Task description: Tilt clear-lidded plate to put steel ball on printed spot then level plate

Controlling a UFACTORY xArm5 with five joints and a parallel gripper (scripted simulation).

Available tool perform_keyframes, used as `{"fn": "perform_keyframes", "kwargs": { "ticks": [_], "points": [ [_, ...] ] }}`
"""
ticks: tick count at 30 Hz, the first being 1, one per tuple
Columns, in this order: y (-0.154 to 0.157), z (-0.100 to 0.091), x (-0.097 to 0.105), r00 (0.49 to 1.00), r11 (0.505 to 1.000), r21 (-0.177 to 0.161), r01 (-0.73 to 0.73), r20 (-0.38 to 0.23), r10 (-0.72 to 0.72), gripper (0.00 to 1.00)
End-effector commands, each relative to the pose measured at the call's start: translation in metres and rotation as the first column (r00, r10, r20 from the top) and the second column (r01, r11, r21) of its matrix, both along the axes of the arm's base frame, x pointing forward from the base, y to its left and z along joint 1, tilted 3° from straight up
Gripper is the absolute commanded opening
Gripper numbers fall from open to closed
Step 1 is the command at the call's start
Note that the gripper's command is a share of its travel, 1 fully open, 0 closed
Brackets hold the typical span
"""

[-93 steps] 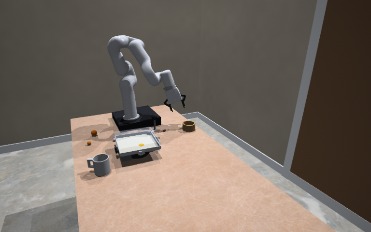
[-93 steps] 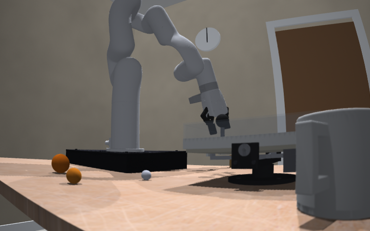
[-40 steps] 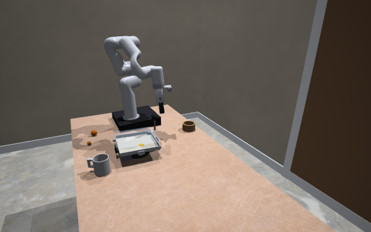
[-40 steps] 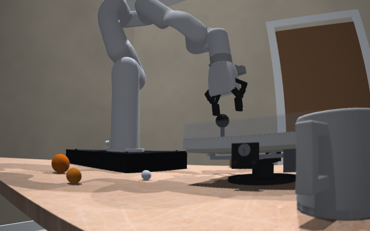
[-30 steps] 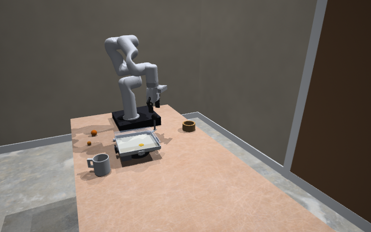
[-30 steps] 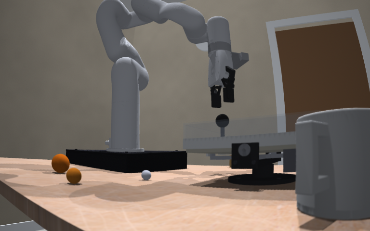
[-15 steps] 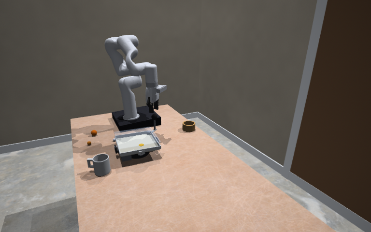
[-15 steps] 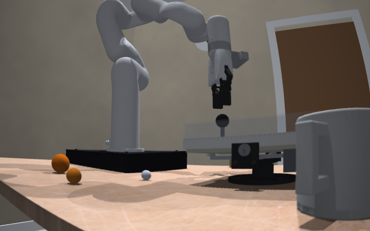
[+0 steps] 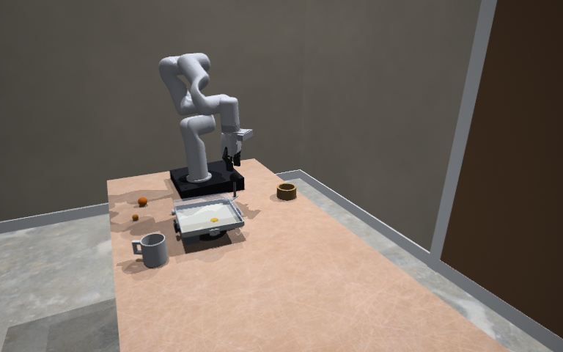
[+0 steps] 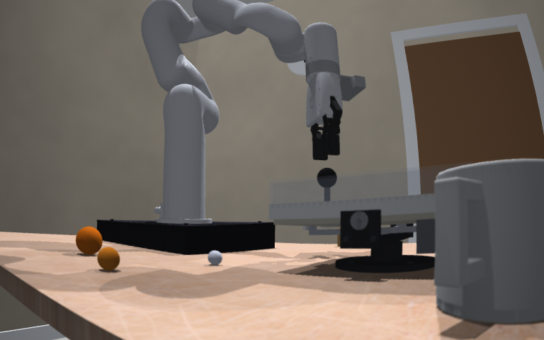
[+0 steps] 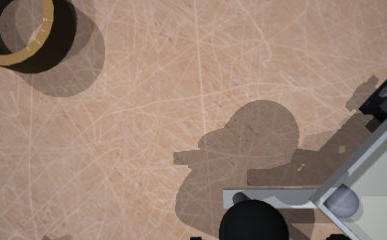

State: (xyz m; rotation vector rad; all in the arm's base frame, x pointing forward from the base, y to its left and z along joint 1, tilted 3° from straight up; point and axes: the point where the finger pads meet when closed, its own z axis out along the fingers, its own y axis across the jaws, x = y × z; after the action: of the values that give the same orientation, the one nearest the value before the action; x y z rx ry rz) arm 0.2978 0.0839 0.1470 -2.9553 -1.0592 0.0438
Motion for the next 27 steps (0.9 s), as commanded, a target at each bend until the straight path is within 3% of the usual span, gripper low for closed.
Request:
{"fn": "perform_keyframes", "kwargs": {
  "ticks": [1,27],
  "points": [
    [0.0003,0.0012,0.0011,1.000,1.000,0.001,0.000,0.003,0.000,0.62],
    [0.0002,-0.0025,0.0012,1.000,1.000,0.001,0.000,0.003,0.000,0.62]
  ]
}}
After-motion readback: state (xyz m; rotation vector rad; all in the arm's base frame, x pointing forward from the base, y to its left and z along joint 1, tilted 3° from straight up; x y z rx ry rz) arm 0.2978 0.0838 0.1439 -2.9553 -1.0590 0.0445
